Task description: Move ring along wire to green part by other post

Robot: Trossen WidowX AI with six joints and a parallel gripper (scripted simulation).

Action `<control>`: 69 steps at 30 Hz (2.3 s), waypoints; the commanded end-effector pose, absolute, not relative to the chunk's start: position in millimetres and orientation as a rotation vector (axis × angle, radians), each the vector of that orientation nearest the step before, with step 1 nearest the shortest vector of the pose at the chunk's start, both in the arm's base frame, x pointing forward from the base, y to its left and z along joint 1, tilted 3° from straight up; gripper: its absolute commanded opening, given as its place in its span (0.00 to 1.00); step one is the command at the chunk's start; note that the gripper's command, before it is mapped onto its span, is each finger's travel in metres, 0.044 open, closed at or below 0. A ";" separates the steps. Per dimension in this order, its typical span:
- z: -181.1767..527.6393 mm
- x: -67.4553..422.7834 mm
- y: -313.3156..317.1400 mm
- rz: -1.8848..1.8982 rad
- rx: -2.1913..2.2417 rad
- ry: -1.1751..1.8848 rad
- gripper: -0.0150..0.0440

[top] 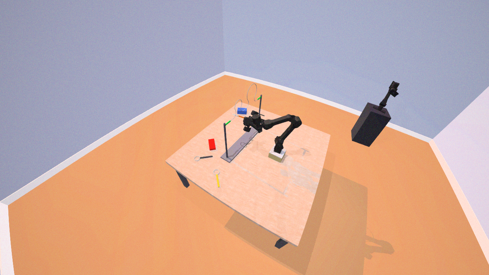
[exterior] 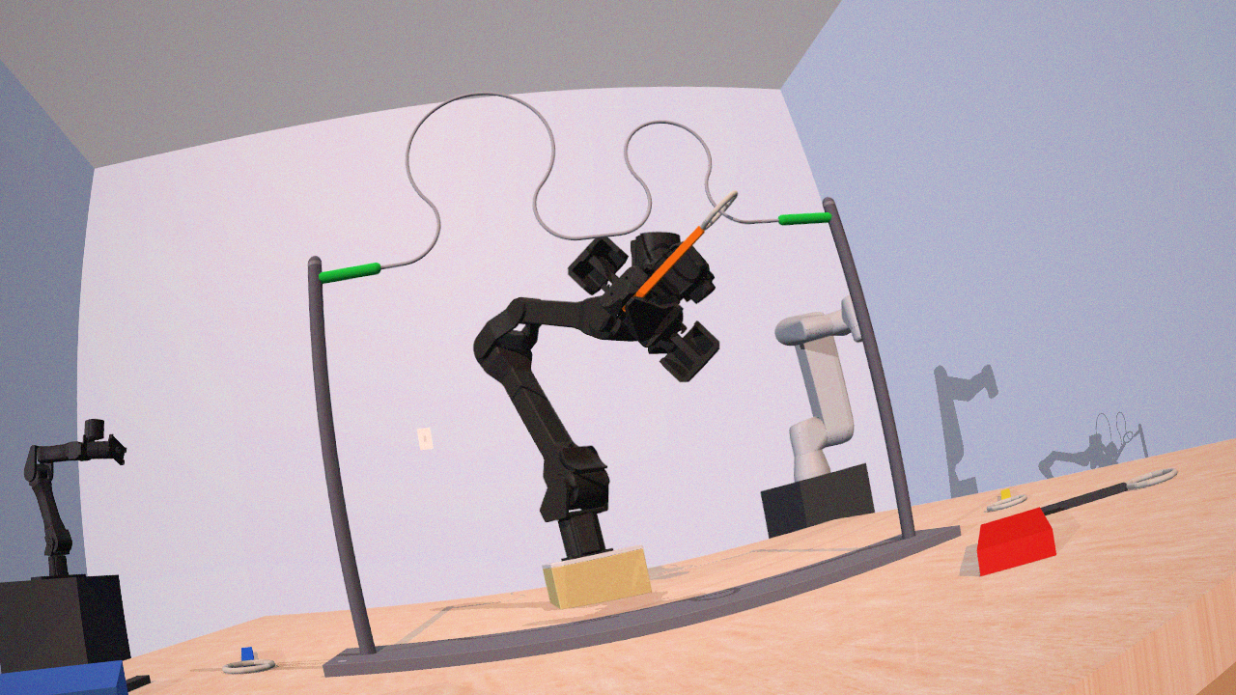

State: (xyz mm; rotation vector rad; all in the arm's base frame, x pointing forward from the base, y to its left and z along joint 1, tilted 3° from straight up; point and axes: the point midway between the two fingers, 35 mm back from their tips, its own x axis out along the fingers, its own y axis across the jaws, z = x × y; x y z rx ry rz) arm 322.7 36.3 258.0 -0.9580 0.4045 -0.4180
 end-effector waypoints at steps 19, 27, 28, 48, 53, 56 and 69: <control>203.0 329.3 103.8 -0.309 -0.415 0.433 0.00; 194.1 331.8 130.5 -0.277 -0.249 0.439 0.00; 193.2 332.2 134.4 -0.272 -0.227 0.440 0.00; 189.6 336.4 178.0 -0.232 -0.034 0.443 0.00; 189.5 337.0 184.2 -0.230 -0.023 0.443 0.00; 189.5 337.3 187.6 -0.229 -0.020 0.443 0.00; 189.4 338.6 201.0 -0.228 -0.015 0.442 0.00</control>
